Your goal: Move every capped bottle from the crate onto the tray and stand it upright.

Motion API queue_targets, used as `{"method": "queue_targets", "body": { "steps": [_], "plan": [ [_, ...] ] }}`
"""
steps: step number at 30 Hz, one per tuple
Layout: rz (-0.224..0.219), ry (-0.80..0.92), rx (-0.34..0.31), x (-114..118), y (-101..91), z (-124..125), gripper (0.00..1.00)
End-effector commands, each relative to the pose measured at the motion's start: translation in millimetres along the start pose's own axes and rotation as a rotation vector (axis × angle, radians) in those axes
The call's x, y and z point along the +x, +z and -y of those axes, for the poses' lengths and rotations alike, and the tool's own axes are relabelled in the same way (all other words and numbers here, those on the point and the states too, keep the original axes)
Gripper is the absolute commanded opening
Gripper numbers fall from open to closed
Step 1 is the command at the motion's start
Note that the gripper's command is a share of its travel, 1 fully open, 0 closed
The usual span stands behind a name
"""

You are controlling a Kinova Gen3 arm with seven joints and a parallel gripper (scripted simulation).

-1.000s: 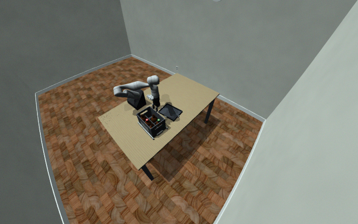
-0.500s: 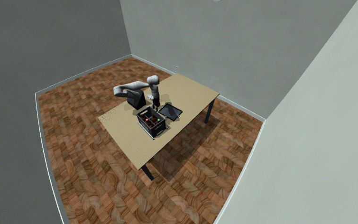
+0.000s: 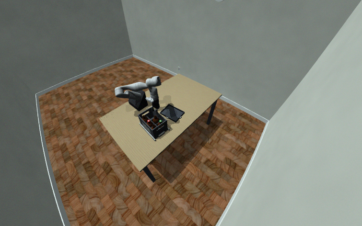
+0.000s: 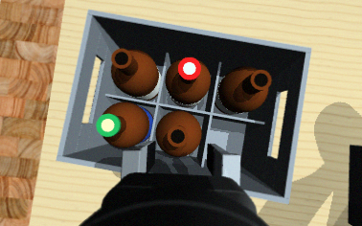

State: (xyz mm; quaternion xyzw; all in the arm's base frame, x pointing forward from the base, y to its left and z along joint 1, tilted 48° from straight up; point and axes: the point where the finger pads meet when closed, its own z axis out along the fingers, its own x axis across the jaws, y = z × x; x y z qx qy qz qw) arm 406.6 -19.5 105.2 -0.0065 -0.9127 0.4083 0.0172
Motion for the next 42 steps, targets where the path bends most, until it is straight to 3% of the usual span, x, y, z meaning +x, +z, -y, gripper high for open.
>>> {"method": "queue_targets", "body": {
  "steps": [1, 6, 20, 23, 37, 42],
  "plan": [
    [0.005, -0.032, 0.001, 1.0, 0.4, 16.8, 1.00],
    [0.003, -0.066, -0.001, 2.4, 1.0, 17.6, 1.00],
    [0.003, -0.246, -0.002, 7.4, 4.5, 63.9, 1.00],
    [0.005, -0.256, -0.001, 6.5, 3.6, 57.7, 1.00],
    [0.005, -0.435, -0.003, 10.2, 7.4, 96.0, 1.00],
    [0.007, -0.470, -0.002, 8.6, 6.2, 89.4, 1.00]
  ]
}}
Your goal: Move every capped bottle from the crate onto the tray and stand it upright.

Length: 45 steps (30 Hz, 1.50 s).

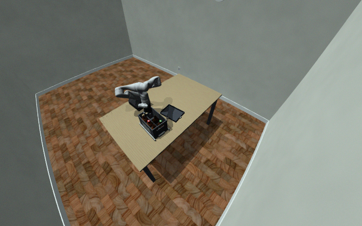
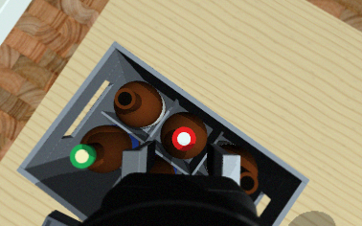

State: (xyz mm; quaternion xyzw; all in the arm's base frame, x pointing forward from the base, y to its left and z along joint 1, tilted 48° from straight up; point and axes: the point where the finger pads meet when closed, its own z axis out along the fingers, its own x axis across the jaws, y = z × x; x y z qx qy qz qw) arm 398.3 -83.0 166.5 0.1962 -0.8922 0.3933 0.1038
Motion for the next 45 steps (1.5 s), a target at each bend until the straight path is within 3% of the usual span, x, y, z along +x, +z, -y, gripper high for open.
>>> {"method": "queue_targets", "body": {
  "steps": [1, 12, 45],
  "plan": [
    [0.000, -0.038, 0.000, 1.2, -0.5, 1.7, 1.00],
    [-0.002, -0.179, -0.003, 4.8, 0.0, 6.7, 1.00],
    [-0.002, -0.206, -0.004, 6.6, -0.9, 10.2, 1.00]
  ]
}}
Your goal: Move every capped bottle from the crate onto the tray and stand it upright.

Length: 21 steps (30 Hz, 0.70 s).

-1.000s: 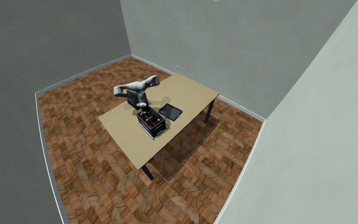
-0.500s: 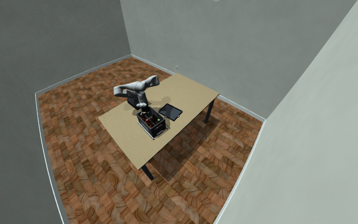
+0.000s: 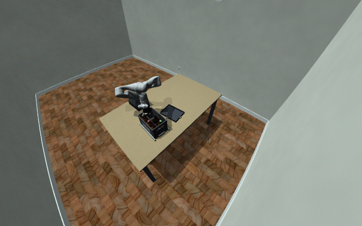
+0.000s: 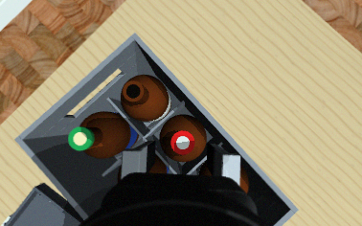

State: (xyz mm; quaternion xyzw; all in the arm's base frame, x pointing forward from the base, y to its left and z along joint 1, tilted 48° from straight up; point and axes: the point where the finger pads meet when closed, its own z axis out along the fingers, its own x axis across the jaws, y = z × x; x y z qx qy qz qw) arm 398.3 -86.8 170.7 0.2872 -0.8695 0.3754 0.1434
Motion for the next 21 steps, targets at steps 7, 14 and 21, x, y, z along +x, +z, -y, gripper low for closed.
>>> {"method": "queue_targets", "body": {
  "steps": [7, 14, 21],
  "plan": [
    [-0.001, 0.000, 0.002, 0.8, 6.4, 1.3, 1.00],
    [-0.004, 0.000, 0.005, 1.6, 18.9, 2.4, 1.00],
    [-0.004, 0.007, 0.001, 1.8, 21.4, 0.7, 1.00]
  ]
}}
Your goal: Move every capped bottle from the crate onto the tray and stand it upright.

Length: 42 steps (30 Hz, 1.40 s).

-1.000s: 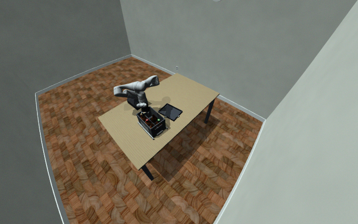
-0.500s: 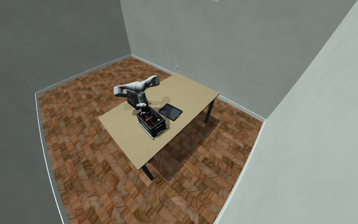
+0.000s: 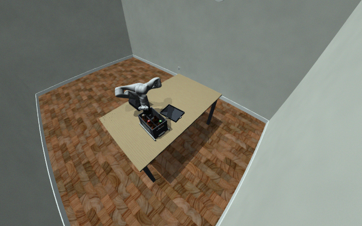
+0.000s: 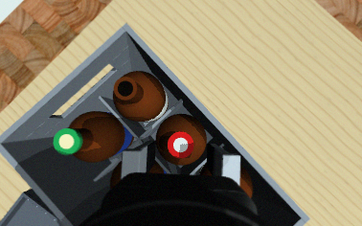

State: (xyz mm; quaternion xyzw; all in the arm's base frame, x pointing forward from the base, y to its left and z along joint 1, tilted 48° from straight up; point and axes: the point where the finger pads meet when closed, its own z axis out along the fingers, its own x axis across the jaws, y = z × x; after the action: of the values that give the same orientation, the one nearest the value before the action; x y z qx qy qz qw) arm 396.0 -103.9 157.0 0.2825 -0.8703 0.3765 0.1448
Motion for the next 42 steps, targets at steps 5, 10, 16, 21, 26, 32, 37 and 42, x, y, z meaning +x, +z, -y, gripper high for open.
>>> {"method": "queue_targets", "body": {
  "steps": [5, 10, 16, 21, 26, 32, 37, 42],
  "plan": [
    [0.001, -0.003, 0.004, -0.3, 2.0, 1.6, 1.00],
    [0.001, -0.006, 0.006, -0.3, 4.7, 2.8, 1.00],
    [0.000, -0.008, 0.008, -0.3, 6.7, 3.8, 1.00],
    [-0.001, -0.002, 0.004, -0.4, 9.9, 1.5, 1.00],
    [0.000, -0.005, 0.006, -0.7, 16.6, 2.2, 1.00],
    [0.000, -0.007, 0.008, -0.9, 23.3, 2.8, 1.00],
    [0.001, -0.001, 0.003, -1.0, 24.1, 1.2, 1.00],
    [0.000, -0.004, 0.005, -0.9, 30.7, 2.4, 1.00]
  ]
}}
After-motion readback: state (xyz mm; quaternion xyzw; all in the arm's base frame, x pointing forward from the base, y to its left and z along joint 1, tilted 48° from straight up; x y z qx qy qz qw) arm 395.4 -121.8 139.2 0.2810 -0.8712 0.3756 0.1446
